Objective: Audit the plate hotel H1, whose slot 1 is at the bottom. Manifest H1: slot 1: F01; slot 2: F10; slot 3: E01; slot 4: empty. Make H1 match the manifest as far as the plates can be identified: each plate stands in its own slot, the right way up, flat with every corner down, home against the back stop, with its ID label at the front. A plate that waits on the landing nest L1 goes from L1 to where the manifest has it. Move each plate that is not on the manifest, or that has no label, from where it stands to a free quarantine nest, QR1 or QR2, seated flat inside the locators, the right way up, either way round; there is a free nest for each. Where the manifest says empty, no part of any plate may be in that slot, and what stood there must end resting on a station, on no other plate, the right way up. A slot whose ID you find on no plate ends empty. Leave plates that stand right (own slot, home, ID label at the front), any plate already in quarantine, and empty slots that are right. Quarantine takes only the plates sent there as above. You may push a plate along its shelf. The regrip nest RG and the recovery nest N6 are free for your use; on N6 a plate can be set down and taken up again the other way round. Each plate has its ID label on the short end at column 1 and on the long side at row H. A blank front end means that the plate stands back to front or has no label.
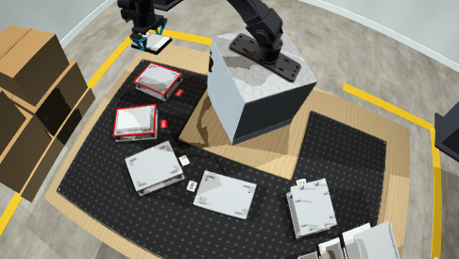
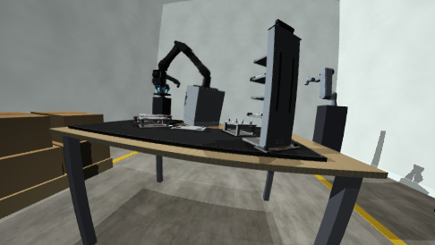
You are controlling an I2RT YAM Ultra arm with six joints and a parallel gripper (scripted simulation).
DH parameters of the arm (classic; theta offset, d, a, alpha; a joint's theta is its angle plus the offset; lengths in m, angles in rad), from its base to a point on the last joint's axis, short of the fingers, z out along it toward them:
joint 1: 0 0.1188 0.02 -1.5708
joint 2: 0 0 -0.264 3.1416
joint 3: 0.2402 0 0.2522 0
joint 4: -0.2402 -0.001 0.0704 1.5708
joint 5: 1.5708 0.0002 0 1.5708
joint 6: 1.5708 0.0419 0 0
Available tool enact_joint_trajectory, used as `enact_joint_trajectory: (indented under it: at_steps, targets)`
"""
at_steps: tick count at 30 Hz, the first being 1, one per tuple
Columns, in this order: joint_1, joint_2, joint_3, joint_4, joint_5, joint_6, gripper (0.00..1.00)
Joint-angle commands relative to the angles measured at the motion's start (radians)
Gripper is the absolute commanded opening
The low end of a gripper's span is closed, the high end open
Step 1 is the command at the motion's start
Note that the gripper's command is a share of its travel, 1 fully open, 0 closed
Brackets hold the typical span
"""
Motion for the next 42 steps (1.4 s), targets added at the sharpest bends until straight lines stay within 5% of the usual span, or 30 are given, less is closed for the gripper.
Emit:
enact_joint_trajectory:
  at_steps: [1, 42]
  targets:
    - [0.001, -0.001, 0.001, 0.031, 0.0, 0.0, 0.86]
    - [0.033, 0.24, -0.003, 0.28, -0.005, 0.033, 0.86]
